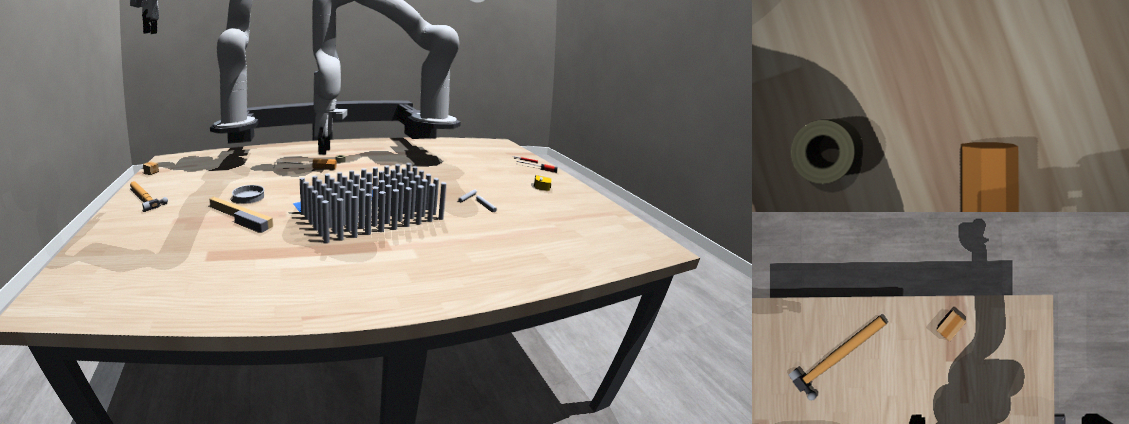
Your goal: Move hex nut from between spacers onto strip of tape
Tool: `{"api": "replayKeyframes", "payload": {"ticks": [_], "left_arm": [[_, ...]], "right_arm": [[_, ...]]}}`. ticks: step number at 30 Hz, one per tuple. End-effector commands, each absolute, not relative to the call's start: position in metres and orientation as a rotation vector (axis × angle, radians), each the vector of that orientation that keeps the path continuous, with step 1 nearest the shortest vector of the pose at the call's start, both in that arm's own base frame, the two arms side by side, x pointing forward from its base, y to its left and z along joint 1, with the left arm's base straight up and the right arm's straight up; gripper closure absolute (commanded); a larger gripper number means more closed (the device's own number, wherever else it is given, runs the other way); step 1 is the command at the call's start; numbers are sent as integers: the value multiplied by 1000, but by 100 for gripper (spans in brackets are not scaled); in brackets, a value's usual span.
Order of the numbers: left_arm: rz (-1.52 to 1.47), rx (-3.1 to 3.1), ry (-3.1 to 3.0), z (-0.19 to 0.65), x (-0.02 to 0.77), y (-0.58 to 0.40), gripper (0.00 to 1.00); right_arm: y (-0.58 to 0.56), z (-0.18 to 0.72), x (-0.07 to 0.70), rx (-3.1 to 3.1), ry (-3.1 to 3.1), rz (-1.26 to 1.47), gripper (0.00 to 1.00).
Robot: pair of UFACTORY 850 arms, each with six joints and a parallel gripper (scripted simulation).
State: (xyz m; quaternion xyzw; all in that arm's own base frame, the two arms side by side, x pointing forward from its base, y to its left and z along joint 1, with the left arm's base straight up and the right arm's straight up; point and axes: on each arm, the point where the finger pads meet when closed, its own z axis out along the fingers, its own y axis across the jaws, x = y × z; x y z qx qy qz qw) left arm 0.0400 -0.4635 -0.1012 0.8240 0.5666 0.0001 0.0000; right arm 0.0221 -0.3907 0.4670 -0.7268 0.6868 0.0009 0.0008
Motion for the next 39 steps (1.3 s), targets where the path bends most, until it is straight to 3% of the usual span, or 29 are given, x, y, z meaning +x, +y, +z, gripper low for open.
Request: {"api": "replayKeyframes", "payload": {"ticks": [1,39], "left_arm": [[-1,2588,1779,-101,40,-464,35],[-1,2588,1779,-127,40,-464,35]], "right_arm": [[-391,468,22,-2283,2158,0,0],[-391,468,22,-2283,2158,0,0]]}}
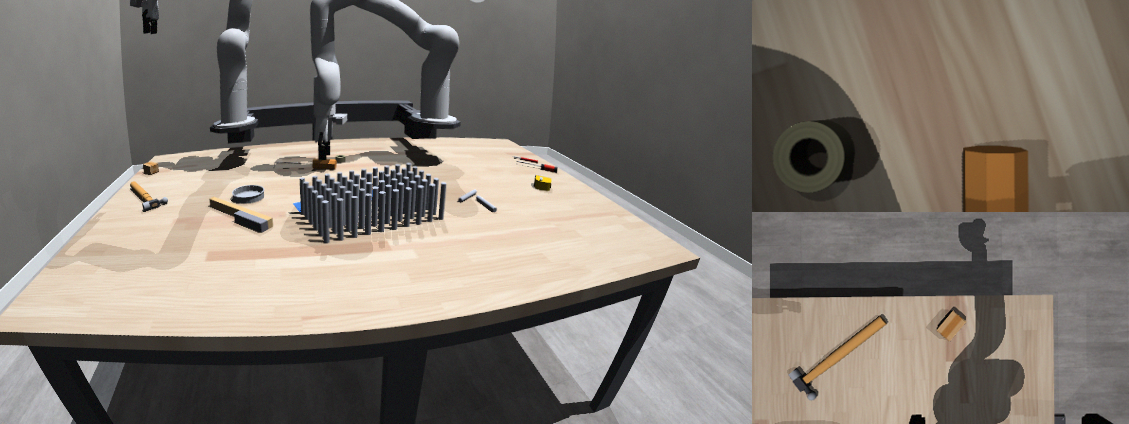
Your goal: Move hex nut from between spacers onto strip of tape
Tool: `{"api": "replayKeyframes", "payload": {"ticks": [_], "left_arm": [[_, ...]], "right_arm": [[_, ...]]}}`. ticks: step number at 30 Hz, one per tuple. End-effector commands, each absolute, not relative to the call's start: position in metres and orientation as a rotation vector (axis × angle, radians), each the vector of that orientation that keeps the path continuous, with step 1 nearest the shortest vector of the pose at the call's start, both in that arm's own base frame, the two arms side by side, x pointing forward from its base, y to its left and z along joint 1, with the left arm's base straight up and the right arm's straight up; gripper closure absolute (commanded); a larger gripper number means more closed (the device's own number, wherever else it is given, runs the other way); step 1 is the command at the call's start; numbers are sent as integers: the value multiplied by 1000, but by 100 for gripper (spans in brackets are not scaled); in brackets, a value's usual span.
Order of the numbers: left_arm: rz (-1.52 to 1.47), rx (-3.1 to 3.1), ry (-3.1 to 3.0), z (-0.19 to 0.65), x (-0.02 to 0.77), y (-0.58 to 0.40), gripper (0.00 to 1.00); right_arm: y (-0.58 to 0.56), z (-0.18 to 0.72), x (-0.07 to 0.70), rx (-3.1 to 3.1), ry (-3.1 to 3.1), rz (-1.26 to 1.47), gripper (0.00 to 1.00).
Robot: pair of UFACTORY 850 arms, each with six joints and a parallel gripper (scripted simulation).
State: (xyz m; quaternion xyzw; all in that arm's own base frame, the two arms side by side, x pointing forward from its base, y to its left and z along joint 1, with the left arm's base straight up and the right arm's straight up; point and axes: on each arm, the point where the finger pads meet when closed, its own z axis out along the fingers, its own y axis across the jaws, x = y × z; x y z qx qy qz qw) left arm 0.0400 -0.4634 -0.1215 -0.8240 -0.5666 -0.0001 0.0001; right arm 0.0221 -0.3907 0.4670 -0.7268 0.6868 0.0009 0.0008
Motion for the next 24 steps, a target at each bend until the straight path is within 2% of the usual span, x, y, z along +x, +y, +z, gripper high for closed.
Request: {"api": "replayKeyframes", "payload": {"ticks": [1,24], "left_arm": [[1,-2590,-1781,-129,40,-464,35],[1,-2590,-1780,-157,40,-464,35]], "right_arm": [[-391,468,22,-2283,2158,0,0],[-391,468,22,-2283,2158,0,0]]}}
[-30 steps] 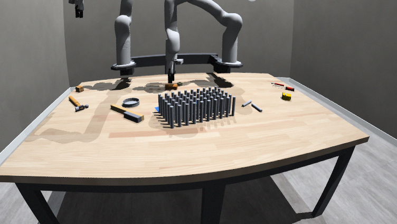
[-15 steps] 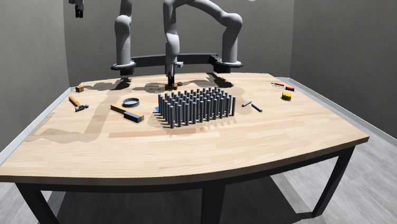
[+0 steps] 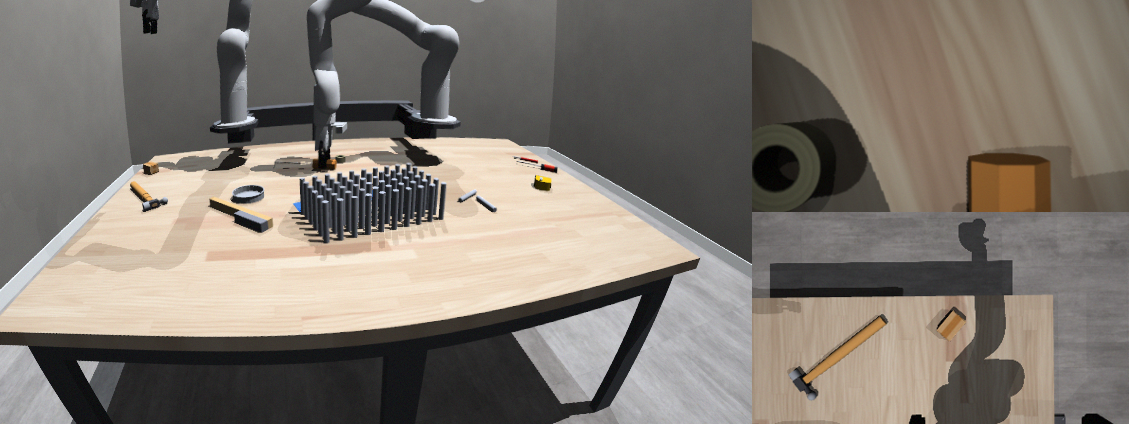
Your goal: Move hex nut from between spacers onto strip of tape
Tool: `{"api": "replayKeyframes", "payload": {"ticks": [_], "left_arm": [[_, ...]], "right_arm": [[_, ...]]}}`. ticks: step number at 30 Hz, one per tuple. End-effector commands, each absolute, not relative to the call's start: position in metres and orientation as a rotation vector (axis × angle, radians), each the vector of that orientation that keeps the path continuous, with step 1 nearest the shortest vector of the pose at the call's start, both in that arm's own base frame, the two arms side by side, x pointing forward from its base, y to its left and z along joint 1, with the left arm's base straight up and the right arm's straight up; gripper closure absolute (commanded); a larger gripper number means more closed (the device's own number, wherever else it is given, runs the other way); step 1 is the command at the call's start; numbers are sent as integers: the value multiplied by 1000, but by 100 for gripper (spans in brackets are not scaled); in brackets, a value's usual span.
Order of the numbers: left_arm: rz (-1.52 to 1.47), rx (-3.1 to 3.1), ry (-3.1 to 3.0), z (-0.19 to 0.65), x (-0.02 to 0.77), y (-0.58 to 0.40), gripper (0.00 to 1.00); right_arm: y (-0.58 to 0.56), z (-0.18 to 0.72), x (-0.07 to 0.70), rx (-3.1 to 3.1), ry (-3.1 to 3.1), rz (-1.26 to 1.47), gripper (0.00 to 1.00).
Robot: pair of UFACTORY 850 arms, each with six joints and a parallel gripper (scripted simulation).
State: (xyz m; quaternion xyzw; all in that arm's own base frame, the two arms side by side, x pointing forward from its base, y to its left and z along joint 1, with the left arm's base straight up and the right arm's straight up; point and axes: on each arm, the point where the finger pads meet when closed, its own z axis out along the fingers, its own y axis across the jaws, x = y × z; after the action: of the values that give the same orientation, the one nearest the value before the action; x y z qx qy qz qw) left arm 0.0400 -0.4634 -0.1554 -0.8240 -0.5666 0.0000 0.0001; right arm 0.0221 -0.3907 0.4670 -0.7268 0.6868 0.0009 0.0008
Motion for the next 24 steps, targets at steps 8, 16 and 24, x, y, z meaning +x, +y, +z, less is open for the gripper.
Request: {"api": "replayKeyframes", "payload": {"ticks": [8,16,24], "left_arm": [[1,-2590,-1780,-161,40,-464,35],[1,-2590,-1780,-161,40,-464,35],[1,-2590,-1780,-161,40,-464,100]], "right_arm": [[-391,468,22,-2283,2158,0,0],[-391,468,22,-2283,2158,0,0],[-391,468,22,-2283,2158,0,0]]}}
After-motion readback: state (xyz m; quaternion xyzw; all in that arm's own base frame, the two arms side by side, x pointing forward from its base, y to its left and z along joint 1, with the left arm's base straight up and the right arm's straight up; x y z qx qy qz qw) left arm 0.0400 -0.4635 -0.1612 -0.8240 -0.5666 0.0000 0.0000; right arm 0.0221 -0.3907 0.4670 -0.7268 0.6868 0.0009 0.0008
